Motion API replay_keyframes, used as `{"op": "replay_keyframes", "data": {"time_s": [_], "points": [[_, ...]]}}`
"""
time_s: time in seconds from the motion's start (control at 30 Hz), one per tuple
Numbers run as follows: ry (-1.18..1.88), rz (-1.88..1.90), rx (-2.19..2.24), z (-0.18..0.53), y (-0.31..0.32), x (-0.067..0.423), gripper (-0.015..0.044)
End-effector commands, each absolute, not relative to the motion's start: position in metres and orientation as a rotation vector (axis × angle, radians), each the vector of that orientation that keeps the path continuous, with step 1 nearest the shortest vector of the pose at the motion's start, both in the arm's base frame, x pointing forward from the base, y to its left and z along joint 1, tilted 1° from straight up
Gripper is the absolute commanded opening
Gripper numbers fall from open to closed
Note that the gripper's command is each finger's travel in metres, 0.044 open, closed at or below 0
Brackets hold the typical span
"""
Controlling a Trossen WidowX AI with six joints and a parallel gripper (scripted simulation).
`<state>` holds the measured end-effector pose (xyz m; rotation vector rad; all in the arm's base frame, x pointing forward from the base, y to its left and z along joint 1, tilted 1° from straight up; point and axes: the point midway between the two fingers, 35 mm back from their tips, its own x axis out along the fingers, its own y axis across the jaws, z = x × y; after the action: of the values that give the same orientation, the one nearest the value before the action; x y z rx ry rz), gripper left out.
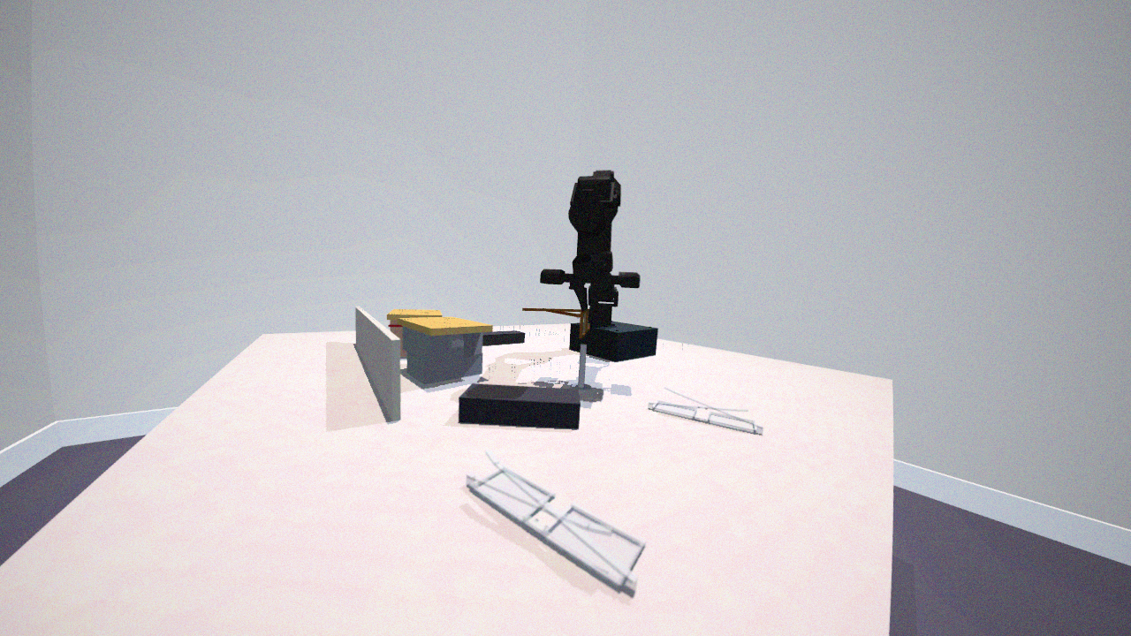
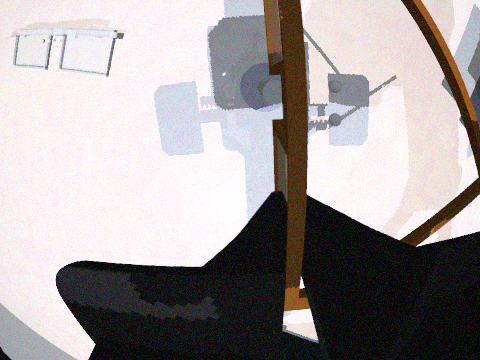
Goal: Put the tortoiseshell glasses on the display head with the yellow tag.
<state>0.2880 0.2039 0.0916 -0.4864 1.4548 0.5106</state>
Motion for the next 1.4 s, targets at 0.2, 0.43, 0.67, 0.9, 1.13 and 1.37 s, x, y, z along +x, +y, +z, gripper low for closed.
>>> {"op": "replay_keyframes", "data": {"time_s": [0.2,0.43,0.67,0.9,1.13,1.37], "points": [[1.414,0.644,-0.625,0.090,0.254,0.272,0.0000],[1.414,0.644,-0.625,0.076,0.255,0.273,0.0000],[1.414,0.644,-0.625,0.034,0.256,0.275,0.0000],[1.414,0.644,-0.625,0.030,0.258,0.275,0.0000],[1.414,0.644,-0.624,0.031,0.265,0.277,0.0000],[1.414,0.645,-0.624,0.031,0.268,0.277,0.0000]]}}
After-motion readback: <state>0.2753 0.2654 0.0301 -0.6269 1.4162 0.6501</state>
